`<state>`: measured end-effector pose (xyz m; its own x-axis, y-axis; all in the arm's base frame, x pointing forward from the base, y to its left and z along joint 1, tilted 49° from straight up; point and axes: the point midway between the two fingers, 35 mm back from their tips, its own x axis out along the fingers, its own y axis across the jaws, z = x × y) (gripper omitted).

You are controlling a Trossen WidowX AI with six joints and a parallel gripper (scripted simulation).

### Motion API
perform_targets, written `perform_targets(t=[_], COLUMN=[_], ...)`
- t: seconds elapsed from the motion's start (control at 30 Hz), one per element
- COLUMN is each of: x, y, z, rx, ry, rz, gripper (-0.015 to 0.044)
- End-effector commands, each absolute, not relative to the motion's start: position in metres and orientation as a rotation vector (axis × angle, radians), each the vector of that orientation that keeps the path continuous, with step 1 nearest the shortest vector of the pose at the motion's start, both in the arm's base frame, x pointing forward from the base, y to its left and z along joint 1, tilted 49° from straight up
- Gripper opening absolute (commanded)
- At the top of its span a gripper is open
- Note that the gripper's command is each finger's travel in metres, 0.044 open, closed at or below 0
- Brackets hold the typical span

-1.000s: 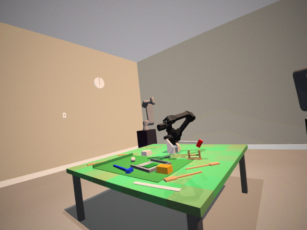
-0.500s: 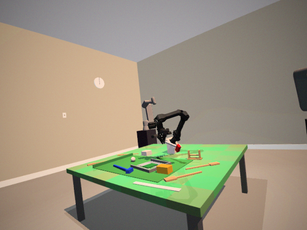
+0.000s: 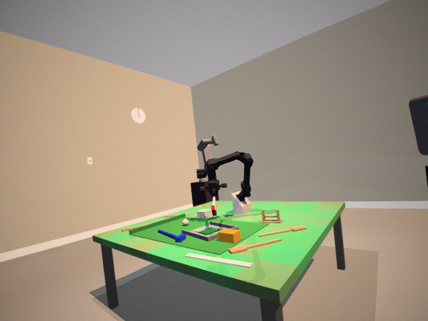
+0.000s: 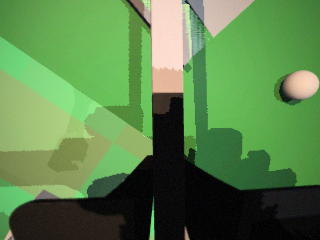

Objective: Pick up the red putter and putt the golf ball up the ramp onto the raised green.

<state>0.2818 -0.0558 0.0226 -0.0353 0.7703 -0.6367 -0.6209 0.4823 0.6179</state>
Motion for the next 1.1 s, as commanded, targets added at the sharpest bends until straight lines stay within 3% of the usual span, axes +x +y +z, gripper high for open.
perform_targets(t=[0.0, 0.67, 1.07], x=[0.280, 0.231, 0.229], y=[-0.079, -0.164, -0.154], z=[0.002, -0.096, -0.110], rx=[0.254, 0.741, 0.757], ry=[1.233, 1.569, 1.578], rz=[1.024, 0.563, 0.548], gripper=[0.0000, 0.0000, 0.0000])
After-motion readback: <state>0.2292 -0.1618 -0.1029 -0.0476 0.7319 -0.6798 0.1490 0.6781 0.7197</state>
